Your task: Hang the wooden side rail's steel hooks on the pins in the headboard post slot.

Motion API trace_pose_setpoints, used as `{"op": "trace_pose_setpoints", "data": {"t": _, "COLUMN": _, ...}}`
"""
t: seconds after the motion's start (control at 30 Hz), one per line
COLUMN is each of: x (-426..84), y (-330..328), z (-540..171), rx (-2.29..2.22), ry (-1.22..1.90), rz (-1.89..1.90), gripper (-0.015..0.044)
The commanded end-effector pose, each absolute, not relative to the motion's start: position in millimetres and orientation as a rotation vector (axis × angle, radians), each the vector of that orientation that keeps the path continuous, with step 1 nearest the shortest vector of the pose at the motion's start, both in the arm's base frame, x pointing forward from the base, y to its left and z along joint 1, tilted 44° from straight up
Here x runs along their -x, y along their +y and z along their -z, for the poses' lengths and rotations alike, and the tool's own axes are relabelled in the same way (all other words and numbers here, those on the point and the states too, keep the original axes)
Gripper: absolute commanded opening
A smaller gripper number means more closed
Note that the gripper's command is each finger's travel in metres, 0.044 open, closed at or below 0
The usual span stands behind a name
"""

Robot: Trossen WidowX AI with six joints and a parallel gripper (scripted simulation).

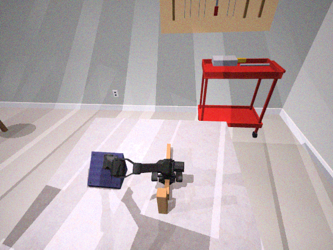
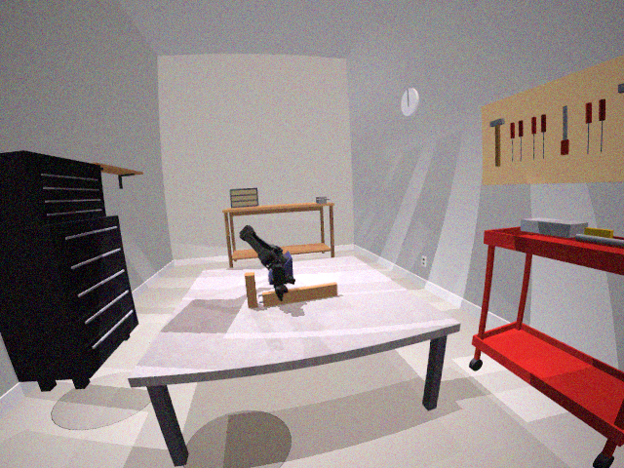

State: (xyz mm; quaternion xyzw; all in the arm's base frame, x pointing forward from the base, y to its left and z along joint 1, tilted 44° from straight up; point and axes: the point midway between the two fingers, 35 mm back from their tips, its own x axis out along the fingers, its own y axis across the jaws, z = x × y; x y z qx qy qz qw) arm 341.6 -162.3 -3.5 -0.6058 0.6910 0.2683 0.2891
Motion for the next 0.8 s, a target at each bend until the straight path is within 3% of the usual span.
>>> {"op": "trace_pose_setpoints", "data": {"t": 0.0, "x": -342.7, "y": -162.7, "z": 3.2, "rx": 1.585, "ry": 1.847, "rz": -0.659, "gripper": 0.0000}}
{"op": "trace_pose_setpoints", "data": {"t": 0.77, "x": -332.9, "y": -161.1, "z": 3.5, "rx": 1.577, "ry": 1.848, "rz": -0.647, "gripper": 0.0000}}
